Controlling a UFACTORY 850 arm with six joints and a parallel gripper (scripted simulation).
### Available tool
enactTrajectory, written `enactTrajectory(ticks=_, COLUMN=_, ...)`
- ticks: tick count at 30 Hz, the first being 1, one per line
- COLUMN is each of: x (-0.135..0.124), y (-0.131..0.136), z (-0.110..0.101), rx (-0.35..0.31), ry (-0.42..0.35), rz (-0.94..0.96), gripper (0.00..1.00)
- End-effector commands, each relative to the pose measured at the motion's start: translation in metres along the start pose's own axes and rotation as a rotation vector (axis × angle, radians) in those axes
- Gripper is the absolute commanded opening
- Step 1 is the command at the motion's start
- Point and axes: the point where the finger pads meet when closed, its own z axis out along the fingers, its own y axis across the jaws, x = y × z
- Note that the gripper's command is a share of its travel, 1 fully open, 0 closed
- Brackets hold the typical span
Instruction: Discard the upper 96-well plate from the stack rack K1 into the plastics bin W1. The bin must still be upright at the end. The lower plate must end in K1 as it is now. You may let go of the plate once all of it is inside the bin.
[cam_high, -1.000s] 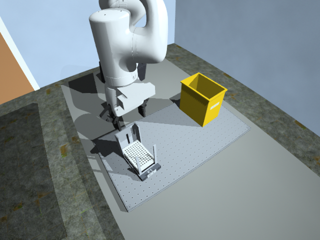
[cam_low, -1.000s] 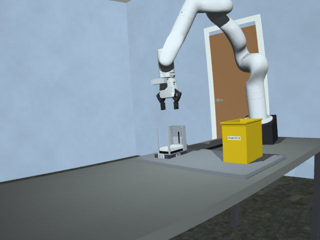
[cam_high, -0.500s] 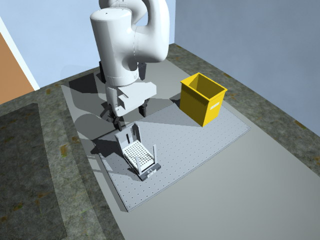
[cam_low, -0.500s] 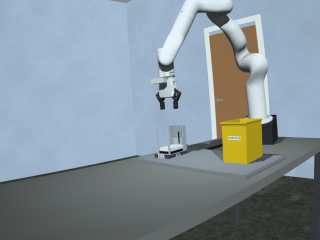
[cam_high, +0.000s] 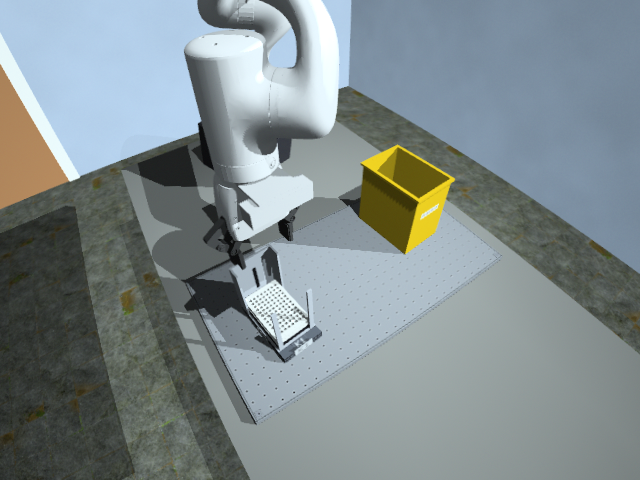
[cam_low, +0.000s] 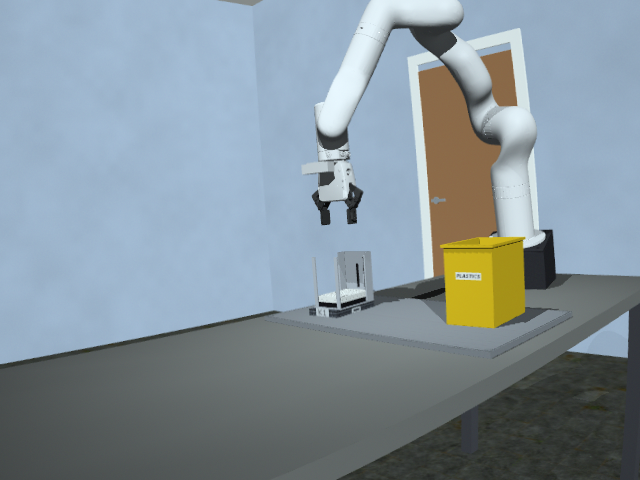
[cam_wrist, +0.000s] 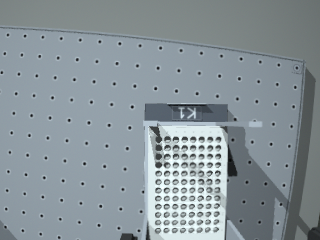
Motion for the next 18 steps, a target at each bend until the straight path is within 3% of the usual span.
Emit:
enactTrajectory(ticks=1, x=0.001, y=0.000, z=0.008, rx=-0.001, ry=0.002, rz=0.000, gripper=1.00)
enactTrajectory(ticks=18, x=0.001, y=0.000, z=0.033, rx=-0.001, ry=0.002, rz=0.000, gripper=1.00)
